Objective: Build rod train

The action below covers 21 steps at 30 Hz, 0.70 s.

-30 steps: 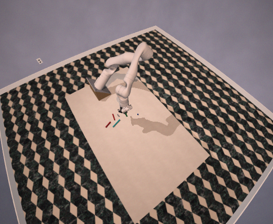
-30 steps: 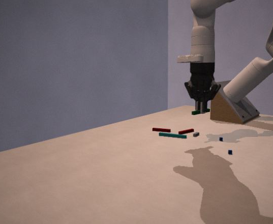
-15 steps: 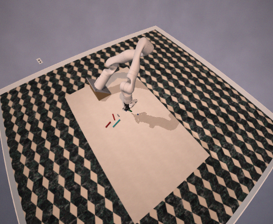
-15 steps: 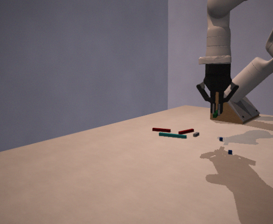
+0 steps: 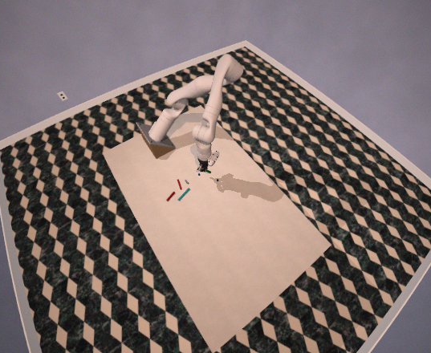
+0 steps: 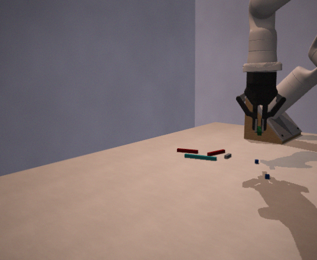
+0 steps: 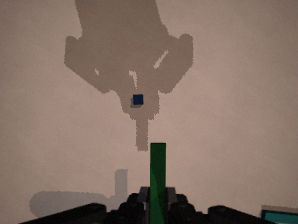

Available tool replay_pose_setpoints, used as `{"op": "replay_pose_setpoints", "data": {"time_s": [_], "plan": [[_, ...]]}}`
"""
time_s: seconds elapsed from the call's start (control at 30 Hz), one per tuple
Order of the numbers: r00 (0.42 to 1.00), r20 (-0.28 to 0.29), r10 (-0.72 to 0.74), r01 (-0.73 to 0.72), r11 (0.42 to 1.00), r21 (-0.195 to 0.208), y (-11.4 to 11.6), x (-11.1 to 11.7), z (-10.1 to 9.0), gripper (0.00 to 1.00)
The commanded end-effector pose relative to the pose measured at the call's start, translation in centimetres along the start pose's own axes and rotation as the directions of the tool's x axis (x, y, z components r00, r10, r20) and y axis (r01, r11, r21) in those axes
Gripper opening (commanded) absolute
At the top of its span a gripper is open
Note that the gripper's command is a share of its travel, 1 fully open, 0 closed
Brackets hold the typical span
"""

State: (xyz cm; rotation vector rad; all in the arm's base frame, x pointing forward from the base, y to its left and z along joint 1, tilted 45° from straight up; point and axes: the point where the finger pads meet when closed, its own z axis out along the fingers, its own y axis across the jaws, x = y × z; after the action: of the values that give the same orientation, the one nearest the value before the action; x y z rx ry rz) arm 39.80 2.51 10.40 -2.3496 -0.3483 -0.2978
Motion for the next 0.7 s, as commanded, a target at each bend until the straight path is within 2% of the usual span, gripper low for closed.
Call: {"op": "replay_pose_setpoints", "data": {"time_s": [0.0,0.37,0.67], "plan": [[1.000,-0.002,-0.001,0.001,1.000,-0.002,0.0,0.0,-0.1,0.05],[1.000,-0.003,0.000,0.000,1.000,-0.001,0.0,0.0,0.2,0.05],[1.000,-0.003,0.000,0.000,1.000,-0.001,0.0,0.0,2.9,0.05]]}}
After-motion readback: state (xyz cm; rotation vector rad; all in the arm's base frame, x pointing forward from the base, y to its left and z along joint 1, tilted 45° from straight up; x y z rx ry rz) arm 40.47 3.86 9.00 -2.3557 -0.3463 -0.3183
